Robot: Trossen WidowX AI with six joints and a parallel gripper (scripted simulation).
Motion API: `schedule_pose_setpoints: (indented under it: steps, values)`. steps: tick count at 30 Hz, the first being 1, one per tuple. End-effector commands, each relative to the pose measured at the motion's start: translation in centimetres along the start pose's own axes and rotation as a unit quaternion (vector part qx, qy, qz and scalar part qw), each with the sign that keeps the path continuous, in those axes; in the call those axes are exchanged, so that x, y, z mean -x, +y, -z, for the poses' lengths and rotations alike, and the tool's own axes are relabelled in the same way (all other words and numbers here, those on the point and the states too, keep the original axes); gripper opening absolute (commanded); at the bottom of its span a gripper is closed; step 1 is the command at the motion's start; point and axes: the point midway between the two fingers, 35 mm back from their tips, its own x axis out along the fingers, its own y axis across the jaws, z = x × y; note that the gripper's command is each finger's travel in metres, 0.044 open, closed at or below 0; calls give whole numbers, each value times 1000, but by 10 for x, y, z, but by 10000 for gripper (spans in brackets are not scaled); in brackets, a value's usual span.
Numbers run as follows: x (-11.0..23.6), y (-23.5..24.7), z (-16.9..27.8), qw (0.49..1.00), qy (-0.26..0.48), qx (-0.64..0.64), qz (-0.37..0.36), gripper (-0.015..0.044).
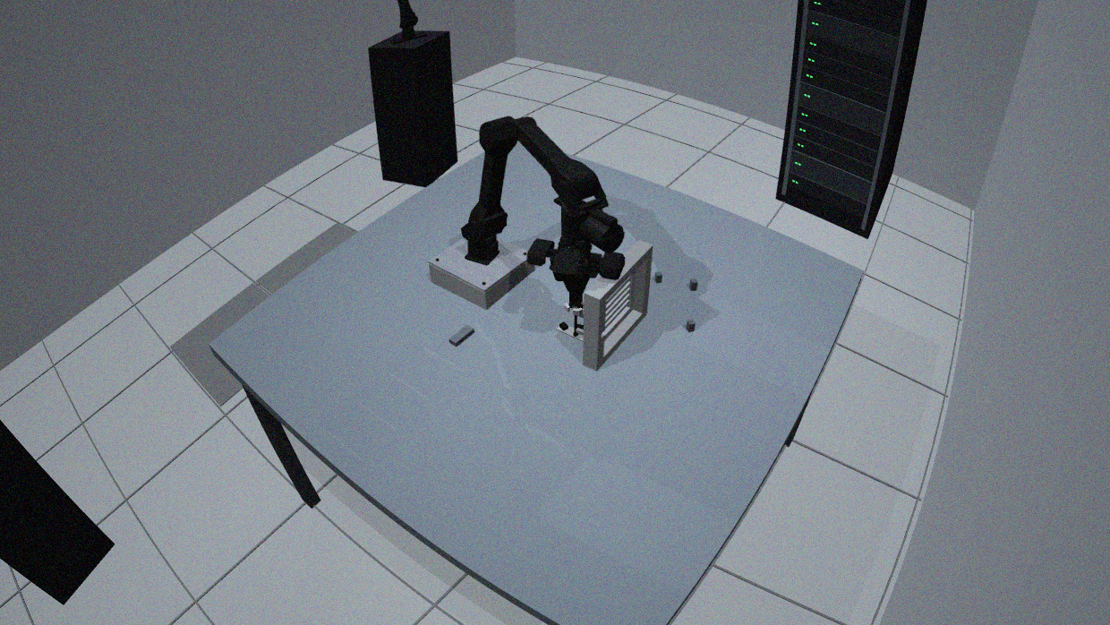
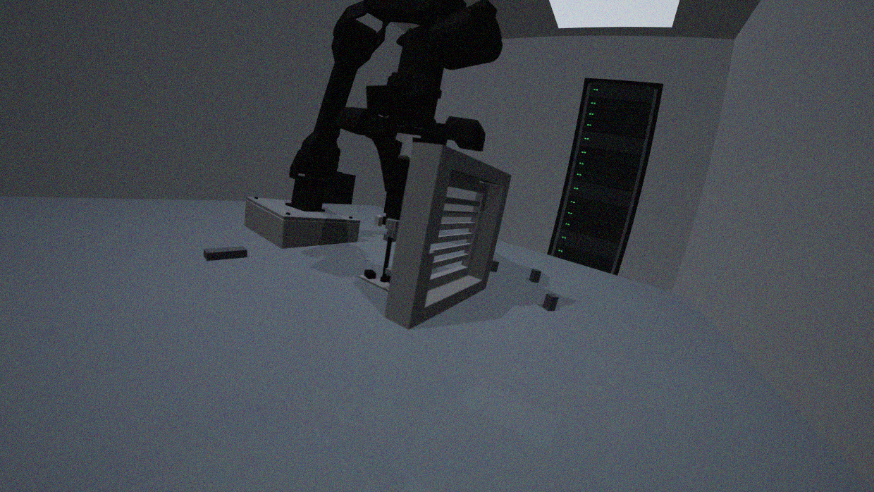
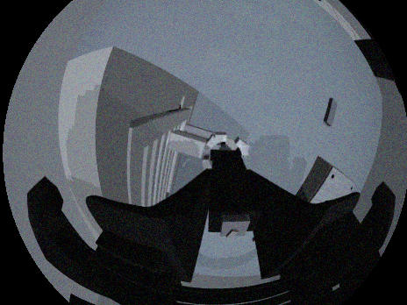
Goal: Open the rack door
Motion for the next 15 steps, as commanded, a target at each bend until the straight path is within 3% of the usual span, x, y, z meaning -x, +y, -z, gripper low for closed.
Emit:
schedule_pose_setpoints:
  steps: [1, 10, 15]
  values:
    - [0, 0, 0, 996, 1, -86, 0, 16]
    - [0, 0, 0, 954, 1, -299, 0, 16]
    - [0, 0, 0, 949, 1, -314, 0, 16]
